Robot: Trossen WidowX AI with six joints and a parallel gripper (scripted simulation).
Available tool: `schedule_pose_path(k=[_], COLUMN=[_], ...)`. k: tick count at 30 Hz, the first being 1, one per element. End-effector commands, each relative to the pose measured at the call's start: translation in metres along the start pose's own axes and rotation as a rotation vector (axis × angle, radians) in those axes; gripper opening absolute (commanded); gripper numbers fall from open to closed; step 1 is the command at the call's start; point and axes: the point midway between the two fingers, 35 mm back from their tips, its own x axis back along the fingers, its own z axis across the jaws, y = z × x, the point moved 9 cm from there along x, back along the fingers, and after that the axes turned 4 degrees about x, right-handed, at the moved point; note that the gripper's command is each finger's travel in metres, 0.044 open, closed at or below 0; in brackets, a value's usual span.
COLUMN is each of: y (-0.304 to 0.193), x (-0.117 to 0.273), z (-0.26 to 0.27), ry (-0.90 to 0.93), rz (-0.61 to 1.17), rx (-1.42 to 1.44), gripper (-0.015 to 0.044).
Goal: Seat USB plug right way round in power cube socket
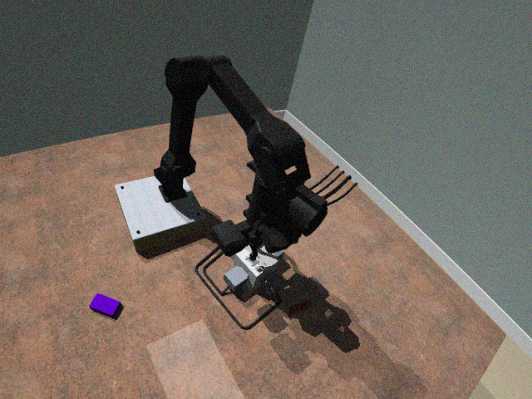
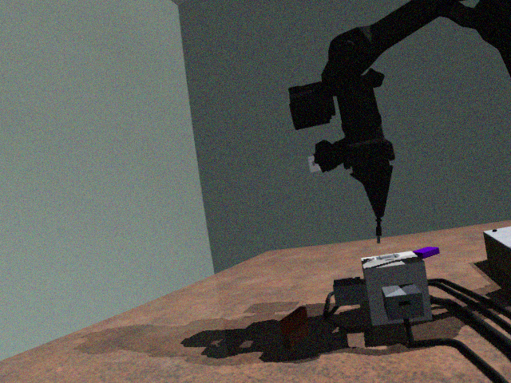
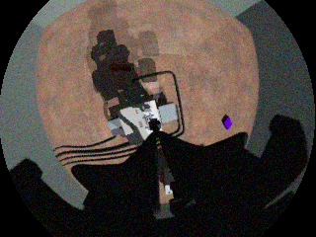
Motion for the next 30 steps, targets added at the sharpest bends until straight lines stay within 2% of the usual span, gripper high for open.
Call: schedule_pose_path(k=[1,30], y=[-0.0001,-0.0001], x=[-0.0003,-0.0004], z=[0.0,0.0], ry=[0.0,-0.001], rz=[0.001,0.001], rx=[-0.106,-0.865], gripper=[0.0,0.0])
